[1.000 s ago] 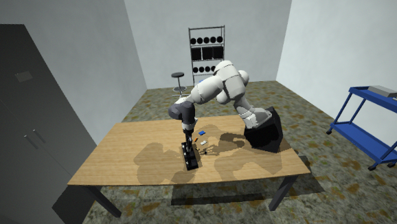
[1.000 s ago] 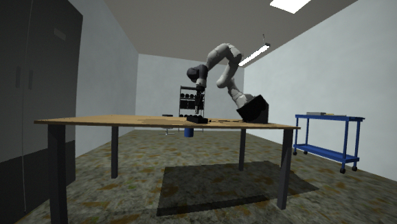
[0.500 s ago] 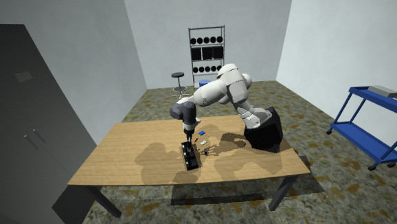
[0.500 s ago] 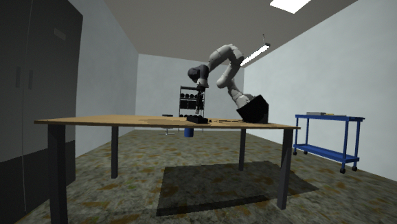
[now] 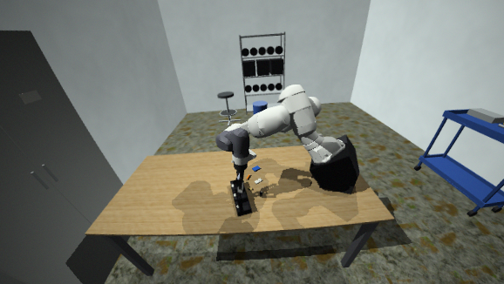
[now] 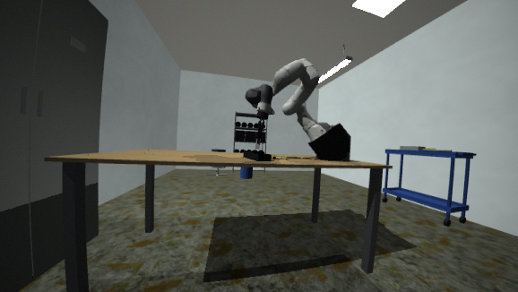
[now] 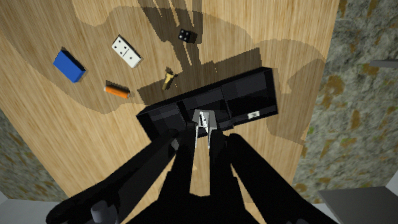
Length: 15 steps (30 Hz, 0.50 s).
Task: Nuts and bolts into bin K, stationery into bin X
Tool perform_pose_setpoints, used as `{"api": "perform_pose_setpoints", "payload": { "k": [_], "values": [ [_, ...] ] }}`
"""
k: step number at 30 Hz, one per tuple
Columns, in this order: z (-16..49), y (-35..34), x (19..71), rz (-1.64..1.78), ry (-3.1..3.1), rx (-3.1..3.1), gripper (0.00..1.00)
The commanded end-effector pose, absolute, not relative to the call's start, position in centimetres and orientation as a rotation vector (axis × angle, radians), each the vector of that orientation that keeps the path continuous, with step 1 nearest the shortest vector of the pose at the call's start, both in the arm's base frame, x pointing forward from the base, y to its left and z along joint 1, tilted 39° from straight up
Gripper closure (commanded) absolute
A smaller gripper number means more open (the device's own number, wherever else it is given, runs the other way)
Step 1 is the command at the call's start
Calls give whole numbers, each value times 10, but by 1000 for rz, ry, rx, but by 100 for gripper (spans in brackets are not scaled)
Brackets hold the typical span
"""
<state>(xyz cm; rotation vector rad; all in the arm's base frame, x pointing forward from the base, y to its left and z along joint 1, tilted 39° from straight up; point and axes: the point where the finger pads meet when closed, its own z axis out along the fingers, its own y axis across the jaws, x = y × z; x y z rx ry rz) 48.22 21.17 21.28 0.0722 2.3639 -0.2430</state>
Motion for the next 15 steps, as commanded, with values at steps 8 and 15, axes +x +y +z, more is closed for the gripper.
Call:
{"api": "perform_pose_setpoints", "payload": {
  "k": [8,15],
  "values": [
    [211,212,480,-128,2342,380,94],
    [212,212,480,-76,2323,506,94]
  ]
}}
